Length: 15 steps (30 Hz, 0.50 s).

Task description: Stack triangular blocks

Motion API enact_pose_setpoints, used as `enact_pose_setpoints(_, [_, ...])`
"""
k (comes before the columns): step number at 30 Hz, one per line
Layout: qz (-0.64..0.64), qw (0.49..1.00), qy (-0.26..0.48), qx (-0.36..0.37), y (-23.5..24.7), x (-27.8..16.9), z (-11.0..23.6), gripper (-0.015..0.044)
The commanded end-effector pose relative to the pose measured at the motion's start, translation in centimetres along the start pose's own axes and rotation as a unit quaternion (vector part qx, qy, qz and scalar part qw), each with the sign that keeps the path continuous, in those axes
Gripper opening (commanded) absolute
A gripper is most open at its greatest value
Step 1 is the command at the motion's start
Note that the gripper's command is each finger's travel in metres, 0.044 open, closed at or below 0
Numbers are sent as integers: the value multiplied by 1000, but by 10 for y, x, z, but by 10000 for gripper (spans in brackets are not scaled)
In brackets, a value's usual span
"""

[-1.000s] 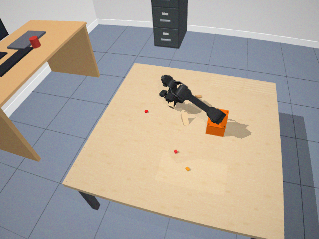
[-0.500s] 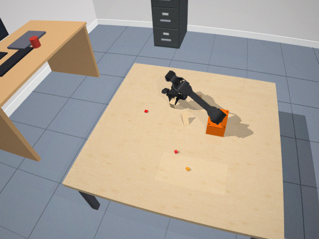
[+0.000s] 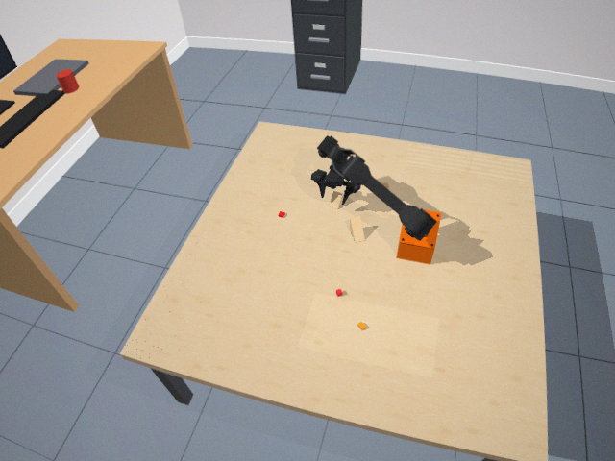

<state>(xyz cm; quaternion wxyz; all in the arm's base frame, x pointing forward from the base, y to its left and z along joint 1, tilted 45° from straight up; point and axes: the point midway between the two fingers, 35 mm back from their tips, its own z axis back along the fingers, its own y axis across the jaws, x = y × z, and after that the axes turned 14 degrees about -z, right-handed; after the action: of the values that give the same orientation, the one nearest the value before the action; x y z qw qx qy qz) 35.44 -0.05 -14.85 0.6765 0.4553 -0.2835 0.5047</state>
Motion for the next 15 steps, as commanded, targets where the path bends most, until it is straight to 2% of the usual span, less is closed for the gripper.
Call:
enact_pose_setpoints(1, [-3,1000,1,1,1,0,0,440])
enact_pose_setpoints(5, [-11,1000,1,0,0,3,10,440])
enact_pose_setpoints(11, [-75,997,-7,-6,8,33,91,440])
enact_pose_setpoints(15, [-77,997,-7,-6,9,34,94,440])
